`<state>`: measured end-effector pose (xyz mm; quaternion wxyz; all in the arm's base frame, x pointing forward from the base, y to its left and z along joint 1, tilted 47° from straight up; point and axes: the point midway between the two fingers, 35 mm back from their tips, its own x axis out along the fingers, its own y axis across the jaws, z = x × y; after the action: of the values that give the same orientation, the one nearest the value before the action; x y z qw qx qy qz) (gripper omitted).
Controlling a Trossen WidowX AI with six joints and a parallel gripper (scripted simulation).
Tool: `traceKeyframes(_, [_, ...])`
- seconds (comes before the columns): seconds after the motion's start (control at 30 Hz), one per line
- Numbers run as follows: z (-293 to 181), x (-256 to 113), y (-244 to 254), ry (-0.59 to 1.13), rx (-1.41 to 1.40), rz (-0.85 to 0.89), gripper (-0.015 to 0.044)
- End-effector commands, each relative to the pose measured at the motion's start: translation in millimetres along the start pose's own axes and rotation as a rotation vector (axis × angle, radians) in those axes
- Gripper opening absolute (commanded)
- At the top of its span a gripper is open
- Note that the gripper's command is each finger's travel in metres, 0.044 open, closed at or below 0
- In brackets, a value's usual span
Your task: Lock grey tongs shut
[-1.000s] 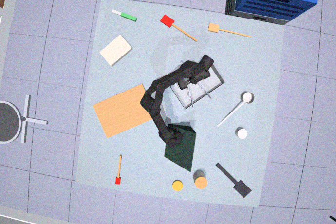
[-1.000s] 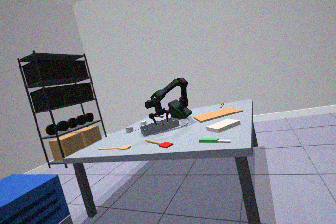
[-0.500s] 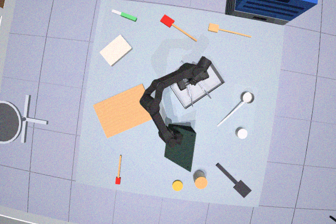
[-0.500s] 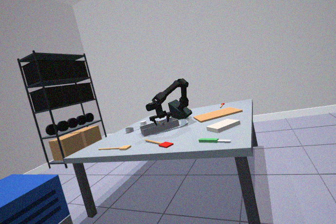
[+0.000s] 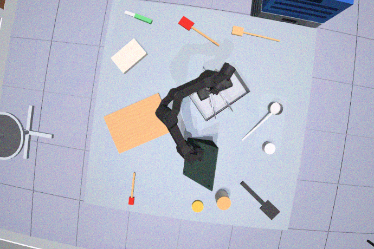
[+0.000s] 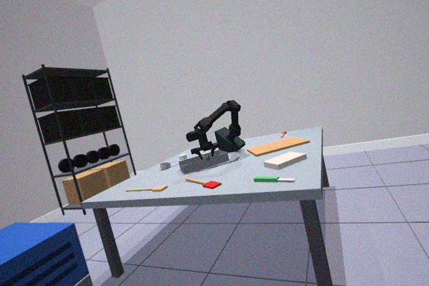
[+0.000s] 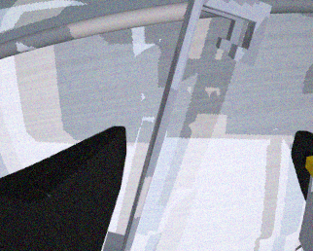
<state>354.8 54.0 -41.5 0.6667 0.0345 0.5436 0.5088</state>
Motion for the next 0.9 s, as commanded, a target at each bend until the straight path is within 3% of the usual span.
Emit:
traceKeyframes(0.0, [0.0,-0.4,-0.6,0.001,-0.002,-0.003,0.0268])
traceKeyframes(0.87, [0.0,-0.4,-0.6,0.001,-0.002,-0.003,0.0095])
